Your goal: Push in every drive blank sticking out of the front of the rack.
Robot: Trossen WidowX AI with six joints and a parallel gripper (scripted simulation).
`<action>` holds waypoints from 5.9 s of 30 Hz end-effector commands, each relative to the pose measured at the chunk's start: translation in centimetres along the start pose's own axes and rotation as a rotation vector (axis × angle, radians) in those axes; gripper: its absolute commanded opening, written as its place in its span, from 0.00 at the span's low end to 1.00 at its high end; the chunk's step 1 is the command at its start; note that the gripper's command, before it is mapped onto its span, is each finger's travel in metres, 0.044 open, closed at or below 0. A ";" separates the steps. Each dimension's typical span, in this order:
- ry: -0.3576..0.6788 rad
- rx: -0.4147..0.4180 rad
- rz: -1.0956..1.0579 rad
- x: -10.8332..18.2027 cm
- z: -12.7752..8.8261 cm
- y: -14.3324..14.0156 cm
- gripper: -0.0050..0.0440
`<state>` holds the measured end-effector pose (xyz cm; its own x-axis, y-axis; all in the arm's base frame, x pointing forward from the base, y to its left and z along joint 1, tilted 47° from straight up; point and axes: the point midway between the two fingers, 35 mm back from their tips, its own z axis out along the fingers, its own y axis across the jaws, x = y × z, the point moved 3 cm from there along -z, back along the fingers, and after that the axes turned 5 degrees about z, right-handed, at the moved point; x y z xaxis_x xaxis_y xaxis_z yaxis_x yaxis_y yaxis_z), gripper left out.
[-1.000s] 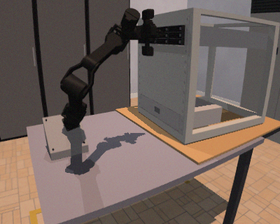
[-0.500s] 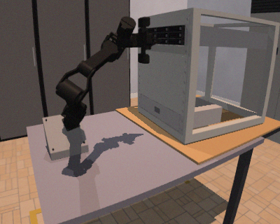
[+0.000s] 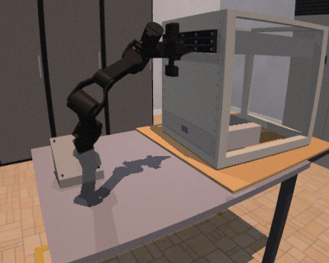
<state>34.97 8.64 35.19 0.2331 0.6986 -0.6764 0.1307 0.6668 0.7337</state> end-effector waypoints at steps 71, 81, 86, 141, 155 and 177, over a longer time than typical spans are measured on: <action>-0.009 -0.012 0.015 -1.0 3.4 1.3 0.00; -0.009 -0.012 0.015 -1.0 4.0 1.3 0.00; -0.009 -0.012 0.015 -1.0 4.0 1.3 0.00; -0.009 -0.012 0.015 -1.0 5.2 1.3 0.00; -0.009 -0.012 0.015 -1.0 5.3 1.3 0.00; -0.009 -0.012 0.015 -1.0 5.4 1.3 0.00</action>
<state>39.94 7.40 36.56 0.2340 0.7015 -0.6732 0.1277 0.6643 0.7365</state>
